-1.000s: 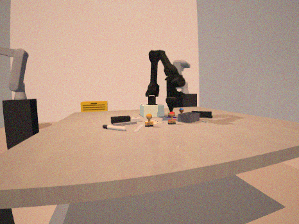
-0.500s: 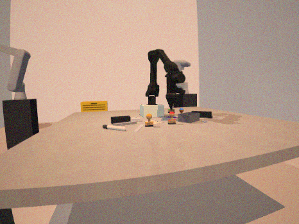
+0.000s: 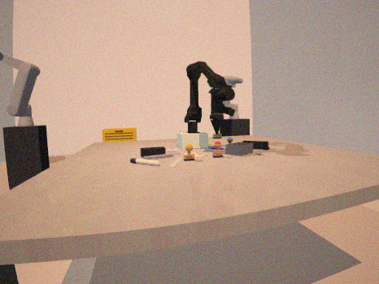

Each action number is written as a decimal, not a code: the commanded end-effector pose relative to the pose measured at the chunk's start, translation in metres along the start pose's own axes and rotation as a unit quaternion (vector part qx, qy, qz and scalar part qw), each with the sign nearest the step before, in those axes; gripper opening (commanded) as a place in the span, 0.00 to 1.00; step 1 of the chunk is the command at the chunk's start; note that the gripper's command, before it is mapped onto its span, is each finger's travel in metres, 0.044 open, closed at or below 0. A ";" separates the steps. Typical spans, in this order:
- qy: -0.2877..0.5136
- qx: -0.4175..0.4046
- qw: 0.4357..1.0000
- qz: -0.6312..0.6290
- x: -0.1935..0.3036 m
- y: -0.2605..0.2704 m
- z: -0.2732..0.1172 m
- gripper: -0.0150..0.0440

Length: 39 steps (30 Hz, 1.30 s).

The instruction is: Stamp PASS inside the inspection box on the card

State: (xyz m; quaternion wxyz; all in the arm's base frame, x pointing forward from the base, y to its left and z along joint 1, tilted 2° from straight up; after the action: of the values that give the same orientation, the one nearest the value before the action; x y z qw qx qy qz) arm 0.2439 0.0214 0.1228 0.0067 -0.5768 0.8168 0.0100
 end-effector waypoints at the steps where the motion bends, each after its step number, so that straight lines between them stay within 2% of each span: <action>1: -0.002 0.006 1.000 0.000 0.000 -0.001 -0.005 0.25; 15: 0.001 0.007 0.973 0.230 0.044 -0.036 -0.006 0.25; 30: 0.004 0.008 0.881 0.473 0.105 -0.063 -0.006 0.25; 39: 0.005 0.008 0.868 0.496 0.111 -0.066 -0.004 0.25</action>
State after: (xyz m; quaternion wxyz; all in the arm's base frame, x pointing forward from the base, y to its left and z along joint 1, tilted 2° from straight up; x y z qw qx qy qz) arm 0.2675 -0.1035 0.1255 0.0034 -0.1045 0.9945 0.0039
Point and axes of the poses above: the point midway between the two fingers, 35 mm back from their tips, its own z axis out along the fingers, its own y axis across the jaws, x = y × z, the point moved 8 cm from there along -z, back along the fingers, and after that the axes turned 12 degrees about -z, right-handed, at the moved point
